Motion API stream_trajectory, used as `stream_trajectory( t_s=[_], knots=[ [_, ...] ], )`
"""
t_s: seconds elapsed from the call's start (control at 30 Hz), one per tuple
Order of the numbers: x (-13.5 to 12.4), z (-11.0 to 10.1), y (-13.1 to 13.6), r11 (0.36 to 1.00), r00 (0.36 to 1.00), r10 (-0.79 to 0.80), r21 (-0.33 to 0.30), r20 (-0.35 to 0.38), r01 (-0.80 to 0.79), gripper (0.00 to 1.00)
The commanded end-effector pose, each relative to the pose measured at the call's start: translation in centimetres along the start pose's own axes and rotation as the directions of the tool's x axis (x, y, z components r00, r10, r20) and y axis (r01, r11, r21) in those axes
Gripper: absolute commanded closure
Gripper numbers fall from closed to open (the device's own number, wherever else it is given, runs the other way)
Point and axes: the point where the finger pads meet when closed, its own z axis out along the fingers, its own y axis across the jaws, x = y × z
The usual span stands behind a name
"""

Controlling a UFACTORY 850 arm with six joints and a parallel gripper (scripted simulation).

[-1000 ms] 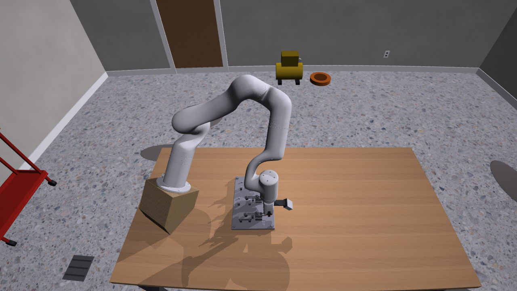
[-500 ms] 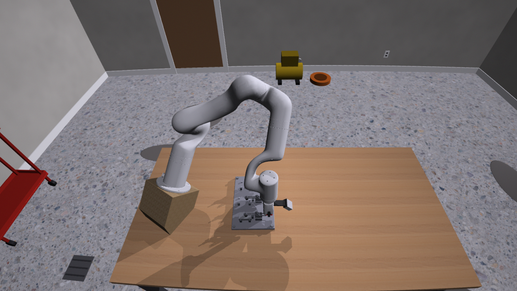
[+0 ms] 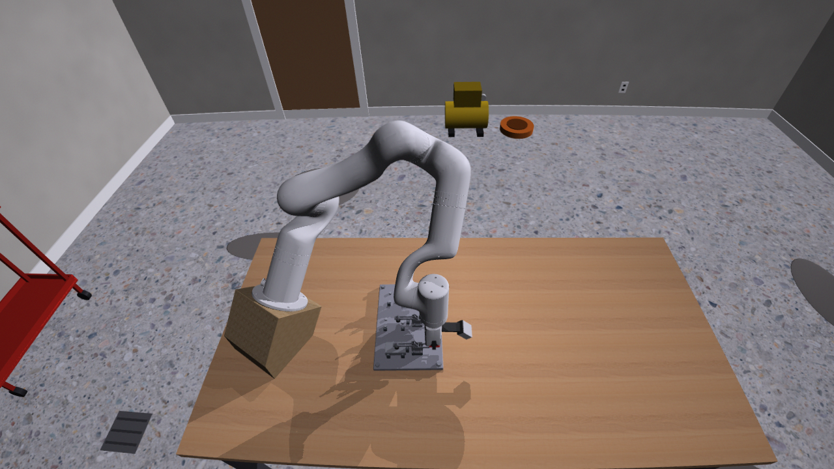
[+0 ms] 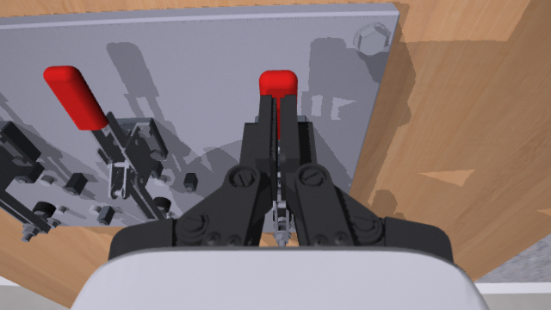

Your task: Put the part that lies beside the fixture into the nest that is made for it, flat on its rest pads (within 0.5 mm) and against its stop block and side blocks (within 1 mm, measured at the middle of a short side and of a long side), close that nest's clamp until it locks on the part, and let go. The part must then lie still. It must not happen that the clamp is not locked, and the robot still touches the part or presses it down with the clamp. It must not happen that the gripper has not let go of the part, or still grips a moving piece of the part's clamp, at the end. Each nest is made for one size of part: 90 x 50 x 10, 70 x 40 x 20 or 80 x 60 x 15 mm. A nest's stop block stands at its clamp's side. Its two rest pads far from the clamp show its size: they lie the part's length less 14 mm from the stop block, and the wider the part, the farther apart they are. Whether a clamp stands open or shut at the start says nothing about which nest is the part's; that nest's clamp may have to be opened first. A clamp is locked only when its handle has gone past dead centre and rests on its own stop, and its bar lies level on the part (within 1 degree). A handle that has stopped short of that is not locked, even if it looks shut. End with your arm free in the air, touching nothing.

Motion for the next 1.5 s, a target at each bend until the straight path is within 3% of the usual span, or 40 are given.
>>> stream_trajectory(
  t_s=[0.0, 0.83, 1.47],
  knots=[
    [0.1, -0.4, 0.0, 1.0, 1.0, 0.0, -0.001, -0.001, 0.0, 1.0],
    [0.1, -6.6, 0.0, 1.0, 1.0, 0.0, -0.001, -0.001, 0.0, 1.0],
    [0.1, -7.0, 0.0, 1.0, 1.0, 0.0, -0.001, -0.001, 0.0, 1.0]
  ],
)
